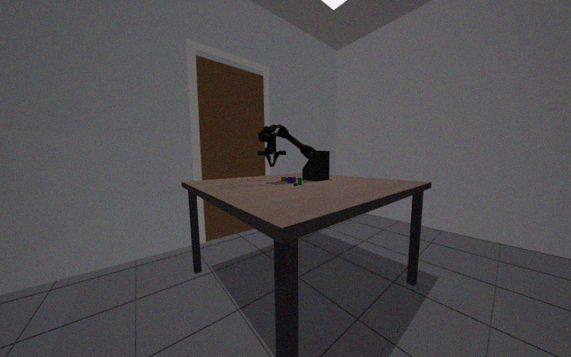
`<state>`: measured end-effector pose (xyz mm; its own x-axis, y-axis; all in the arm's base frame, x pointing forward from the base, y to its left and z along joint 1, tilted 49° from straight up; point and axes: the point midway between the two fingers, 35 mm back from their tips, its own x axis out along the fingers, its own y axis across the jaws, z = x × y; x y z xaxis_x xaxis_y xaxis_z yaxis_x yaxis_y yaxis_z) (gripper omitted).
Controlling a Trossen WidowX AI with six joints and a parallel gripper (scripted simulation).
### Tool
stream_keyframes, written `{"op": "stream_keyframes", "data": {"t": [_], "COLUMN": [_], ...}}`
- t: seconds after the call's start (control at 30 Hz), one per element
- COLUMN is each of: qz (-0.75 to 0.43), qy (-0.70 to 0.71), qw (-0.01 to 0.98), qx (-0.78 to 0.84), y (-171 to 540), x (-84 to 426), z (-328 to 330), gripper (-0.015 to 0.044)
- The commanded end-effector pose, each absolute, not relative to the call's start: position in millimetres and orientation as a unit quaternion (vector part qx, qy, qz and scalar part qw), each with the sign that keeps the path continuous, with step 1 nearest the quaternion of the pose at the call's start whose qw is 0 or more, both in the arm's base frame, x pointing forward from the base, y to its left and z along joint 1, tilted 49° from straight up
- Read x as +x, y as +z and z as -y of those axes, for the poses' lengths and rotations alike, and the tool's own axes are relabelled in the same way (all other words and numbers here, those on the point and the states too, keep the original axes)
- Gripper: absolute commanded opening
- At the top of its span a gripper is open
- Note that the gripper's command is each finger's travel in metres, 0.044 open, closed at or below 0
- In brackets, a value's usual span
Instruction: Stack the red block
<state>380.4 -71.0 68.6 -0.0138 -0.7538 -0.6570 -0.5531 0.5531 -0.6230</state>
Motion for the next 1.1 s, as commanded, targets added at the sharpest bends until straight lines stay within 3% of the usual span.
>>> {"op": "stream_keyframes", "data": {"t": [0.0, 0.73, 1.07], "qz": [-0.706, -0.707, -0.707], "qy": [-0.095, -0.089, -0.091], "qw": [0.529, 0.532, 0.531], "qx": [-0.461, -0.458, -0.459], "y": [70.3, -58.6, -82.4], "x": [380.3, 318.3, 307.9], "z": [68.9, -48.7, -39.5], "gripper": [0.0000, 0.0000, 0.0000]}}
